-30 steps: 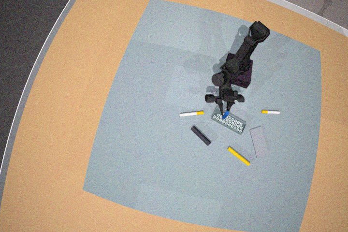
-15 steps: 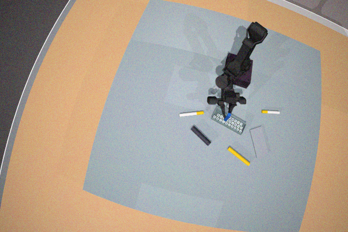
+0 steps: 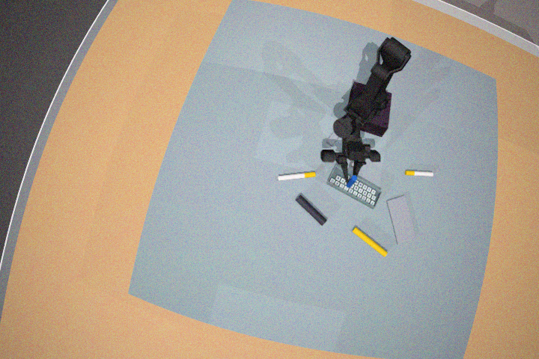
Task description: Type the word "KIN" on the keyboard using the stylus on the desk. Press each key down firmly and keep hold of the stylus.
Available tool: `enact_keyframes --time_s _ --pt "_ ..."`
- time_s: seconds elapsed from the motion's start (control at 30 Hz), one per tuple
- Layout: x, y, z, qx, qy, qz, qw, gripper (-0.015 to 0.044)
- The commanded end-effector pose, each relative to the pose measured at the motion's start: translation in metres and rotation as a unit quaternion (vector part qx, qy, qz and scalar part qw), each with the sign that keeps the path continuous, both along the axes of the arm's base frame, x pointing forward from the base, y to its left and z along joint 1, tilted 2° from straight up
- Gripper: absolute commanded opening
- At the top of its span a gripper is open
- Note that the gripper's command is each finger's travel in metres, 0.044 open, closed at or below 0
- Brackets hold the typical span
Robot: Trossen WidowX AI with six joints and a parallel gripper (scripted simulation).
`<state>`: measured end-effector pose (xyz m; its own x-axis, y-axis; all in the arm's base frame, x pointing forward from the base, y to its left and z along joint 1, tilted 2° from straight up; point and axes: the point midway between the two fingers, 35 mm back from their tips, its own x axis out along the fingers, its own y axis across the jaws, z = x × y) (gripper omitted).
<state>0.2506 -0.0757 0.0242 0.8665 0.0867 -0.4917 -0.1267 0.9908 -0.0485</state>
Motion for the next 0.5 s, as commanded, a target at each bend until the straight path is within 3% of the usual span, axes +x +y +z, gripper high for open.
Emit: enact_keyframes --time_s 0.0,0.47 --pt "-0.0002 0.0002 -0.0017 0.001 0.000 0.000 1.000 0.0081" --pt "-0.0004 0.0000 -0.0105 0.001 0.000 0.000 1.000 0.0081"
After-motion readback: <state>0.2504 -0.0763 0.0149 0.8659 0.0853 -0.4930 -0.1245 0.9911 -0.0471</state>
